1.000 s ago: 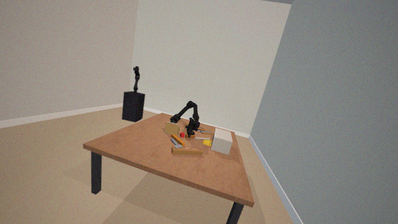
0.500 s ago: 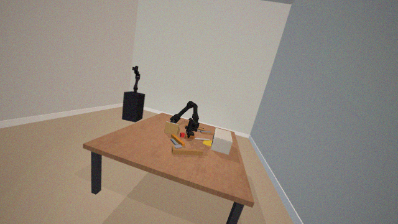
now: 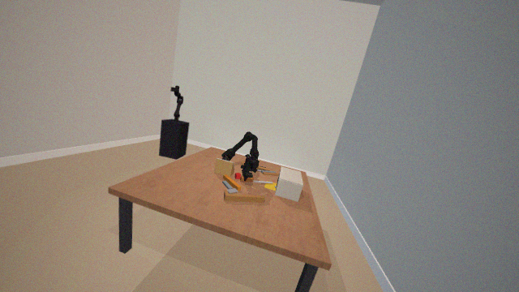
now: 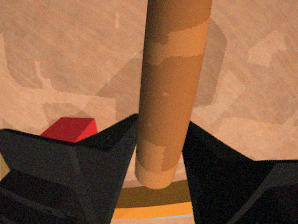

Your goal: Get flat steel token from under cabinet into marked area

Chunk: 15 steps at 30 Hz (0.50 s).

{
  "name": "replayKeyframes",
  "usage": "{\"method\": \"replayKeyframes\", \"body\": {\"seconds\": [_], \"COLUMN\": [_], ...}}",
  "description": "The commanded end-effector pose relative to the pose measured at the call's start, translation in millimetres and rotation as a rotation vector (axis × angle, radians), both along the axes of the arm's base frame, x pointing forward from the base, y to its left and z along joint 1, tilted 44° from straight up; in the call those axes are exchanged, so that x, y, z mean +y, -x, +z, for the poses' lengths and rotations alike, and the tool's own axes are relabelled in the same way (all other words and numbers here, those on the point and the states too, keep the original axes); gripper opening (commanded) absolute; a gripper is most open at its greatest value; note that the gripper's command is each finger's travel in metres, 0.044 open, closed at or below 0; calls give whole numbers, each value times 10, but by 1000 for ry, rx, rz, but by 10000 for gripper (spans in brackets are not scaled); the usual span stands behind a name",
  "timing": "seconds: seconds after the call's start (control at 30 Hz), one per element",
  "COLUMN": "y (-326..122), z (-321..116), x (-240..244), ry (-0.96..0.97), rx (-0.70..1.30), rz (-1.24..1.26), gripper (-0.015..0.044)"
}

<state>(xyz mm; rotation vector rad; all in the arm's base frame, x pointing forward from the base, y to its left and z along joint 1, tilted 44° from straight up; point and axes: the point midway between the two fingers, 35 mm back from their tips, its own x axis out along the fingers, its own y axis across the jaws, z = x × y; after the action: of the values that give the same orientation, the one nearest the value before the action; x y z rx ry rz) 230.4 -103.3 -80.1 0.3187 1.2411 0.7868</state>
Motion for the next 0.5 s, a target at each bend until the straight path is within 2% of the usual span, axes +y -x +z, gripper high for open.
{"method": "replayKeyframes", "body": {"seconds": [0.0,0.47], "y": [-28,-4], "z": [-7,-115], "x": [-92,-206], "ry": [9,10], "rx": [-20,-20], "rz": [-11,-11], "gripper": [0,0]}}
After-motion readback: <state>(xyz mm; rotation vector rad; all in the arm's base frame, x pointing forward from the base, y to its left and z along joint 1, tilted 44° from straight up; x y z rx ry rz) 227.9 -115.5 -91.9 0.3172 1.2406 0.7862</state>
